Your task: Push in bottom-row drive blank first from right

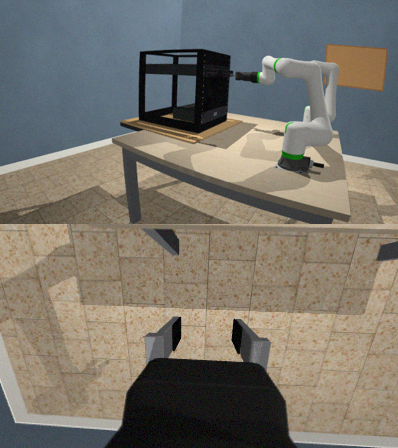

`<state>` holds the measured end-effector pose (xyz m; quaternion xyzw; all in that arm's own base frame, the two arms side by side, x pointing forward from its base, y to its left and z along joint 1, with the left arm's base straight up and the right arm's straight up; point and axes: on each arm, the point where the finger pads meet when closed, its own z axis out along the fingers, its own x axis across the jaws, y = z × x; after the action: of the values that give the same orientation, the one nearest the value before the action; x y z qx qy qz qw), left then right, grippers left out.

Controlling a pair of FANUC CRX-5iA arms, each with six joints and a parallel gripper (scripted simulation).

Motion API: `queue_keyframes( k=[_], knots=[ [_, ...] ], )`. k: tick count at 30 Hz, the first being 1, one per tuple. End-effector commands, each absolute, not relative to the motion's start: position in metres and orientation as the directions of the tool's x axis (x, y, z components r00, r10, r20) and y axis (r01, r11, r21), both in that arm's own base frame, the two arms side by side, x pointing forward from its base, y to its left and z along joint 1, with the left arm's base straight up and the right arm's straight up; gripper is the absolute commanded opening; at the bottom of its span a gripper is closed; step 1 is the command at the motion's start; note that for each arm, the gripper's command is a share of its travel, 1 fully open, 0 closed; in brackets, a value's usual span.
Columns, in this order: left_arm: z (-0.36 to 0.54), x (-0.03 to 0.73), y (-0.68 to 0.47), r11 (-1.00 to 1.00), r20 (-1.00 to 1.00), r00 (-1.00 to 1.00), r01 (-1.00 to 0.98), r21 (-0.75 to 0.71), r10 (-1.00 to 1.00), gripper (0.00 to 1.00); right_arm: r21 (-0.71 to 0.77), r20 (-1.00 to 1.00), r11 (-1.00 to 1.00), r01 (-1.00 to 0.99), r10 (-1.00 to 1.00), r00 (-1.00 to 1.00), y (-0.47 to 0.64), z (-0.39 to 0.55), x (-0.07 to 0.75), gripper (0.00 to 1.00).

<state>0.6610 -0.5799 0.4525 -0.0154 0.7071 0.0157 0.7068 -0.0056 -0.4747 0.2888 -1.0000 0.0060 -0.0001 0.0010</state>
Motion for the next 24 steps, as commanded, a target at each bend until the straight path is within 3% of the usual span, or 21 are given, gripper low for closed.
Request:
queue_keyframes(
  k=[1,24],
  knots=[
    [0.455,0.663,-0.579,0.999,-1.000,0.001,-0.044,-0.002,-0.001,0.00,0.000,0.000,-1.000,-0.012,-0.012,1.000,-0.475,0.290,-0.006,1.00],
    [0.455,0.677,-0.579,0.999,-1.000,0.001,-0.044,-0.002,-0.001,0.00,0.000,0.000,-1.000,-0.012,-0.012,1.000,-0.475,0.290,-0.006,1.00]
  ],
)
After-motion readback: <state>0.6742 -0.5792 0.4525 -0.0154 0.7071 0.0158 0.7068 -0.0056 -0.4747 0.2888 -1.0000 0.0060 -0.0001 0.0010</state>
